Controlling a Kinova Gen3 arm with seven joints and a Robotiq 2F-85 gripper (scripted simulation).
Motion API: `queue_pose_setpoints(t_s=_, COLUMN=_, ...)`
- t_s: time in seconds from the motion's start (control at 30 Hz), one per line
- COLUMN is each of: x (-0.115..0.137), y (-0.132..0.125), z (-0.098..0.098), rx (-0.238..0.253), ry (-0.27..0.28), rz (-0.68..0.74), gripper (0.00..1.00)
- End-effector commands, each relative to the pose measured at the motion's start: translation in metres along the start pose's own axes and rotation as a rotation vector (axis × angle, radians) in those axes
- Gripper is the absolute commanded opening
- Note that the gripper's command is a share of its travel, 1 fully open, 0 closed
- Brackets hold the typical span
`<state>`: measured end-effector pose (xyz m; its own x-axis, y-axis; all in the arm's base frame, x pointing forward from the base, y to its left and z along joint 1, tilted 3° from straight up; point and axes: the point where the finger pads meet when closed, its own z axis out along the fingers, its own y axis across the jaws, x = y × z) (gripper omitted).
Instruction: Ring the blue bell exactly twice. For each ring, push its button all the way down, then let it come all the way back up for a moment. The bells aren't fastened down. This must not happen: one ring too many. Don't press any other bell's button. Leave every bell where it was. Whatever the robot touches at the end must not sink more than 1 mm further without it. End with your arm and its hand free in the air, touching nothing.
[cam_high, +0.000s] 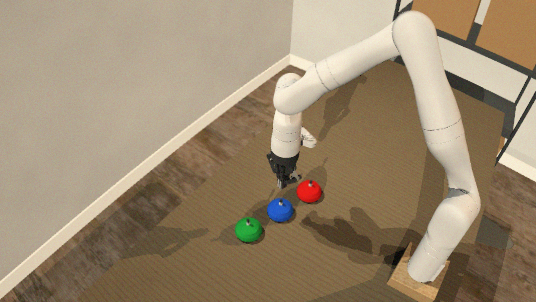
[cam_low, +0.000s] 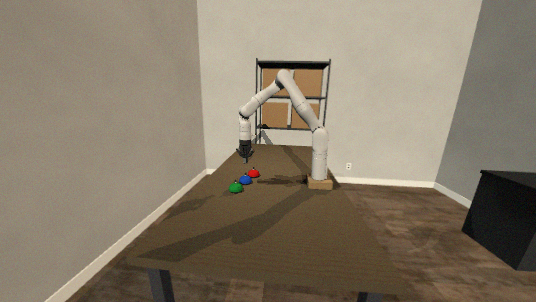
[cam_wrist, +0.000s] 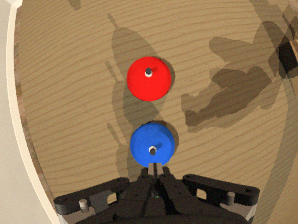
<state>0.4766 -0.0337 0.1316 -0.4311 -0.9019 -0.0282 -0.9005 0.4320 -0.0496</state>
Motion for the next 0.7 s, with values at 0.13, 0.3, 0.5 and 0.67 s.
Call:
queue_pose_setpoints(t_s=0.13, x=0.002, y=0.000, z=0.013, rx=0.000, ry=0.005, rz=-0.008, gripper=0.00)
queue_pose_setpoints(t_s=0.3, x=0.002, y=-0.001, z=0.017, rx=0.002, ry=0.005, rz=-0.008, gripper=0.00)
queue_pose_setpoints(t_s=0.5, x=0.003, y=-0.001, z=0.030, rx=0.000, ry=0.005, rz=-0.008, gripper=0.00)
queue_pose_setpoints(t_s=0.67, x=0.003, y=-0.001, z=0.041, rx=0.000, ry=0.005, rz=-0.008, gripper=0.00)
